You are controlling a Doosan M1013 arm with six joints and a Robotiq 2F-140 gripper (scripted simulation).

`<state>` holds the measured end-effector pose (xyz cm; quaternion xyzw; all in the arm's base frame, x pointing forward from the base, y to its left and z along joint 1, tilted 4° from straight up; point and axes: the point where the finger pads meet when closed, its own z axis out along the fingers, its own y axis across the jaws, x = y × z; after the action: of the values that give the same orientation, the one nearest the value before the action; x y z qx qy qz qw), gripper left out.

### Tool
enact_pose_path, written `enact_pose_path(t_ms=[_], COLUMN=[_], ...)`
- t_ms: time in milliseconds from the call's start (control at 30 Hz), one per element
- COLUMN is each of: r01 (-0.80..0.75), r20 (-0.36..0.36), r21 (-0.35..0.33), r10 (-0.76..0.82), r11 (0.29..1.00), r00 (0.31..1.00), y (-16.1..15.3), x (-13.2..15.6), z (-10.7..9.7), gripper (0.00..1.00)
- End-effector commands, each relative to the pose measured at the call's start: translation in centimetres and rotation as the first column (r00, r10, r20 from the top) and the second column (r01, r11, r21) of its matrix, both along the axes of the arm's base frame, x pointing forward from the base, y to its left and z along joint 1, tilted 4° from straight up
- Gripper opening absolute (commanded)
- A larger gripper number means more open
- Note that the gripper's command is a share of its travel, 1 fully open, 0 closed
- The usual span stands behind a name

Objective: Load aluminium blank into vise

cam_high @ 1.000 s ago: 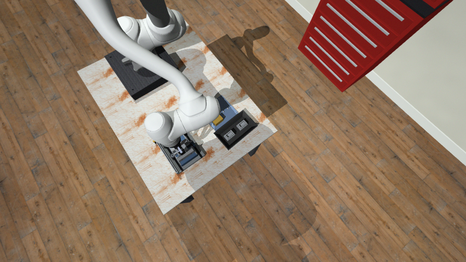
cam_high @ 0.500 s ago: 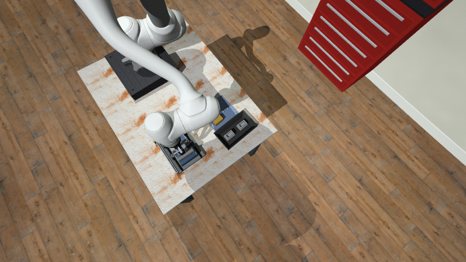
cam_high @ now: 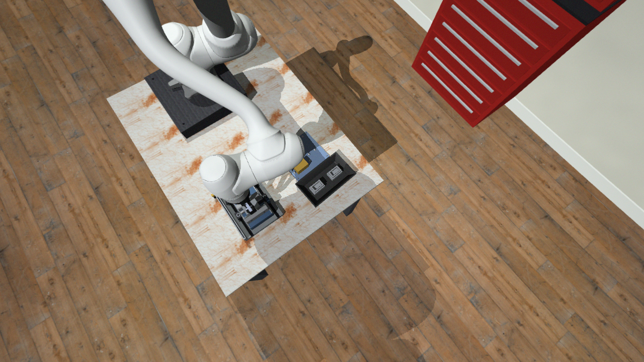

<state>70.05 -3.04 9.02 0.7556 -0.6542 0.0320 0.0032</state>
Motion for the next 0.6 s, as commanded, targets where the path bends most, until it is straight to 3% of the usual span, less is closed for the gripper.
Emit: enact_pose_path(t_ms=[0,333,367,567], r01=[0.0,0.0,0.0,0.0], r20=[0.0,0.0,0.0,0.0], r21=[0.0,0.0,0.0,0.0], r10=[0.0,0.0,0.0,0.0], r11=[1.0,1.0,1.0,1.0], r00=[1.0,1.0,1.0,1.0], y=[0.0,0.0,0.0,0.0], x=[0.0,0.0,0.0,0.0], z=[0.01,0.01,0.01,0.01], gripper=[0.0,0.0,0.4,0.4])
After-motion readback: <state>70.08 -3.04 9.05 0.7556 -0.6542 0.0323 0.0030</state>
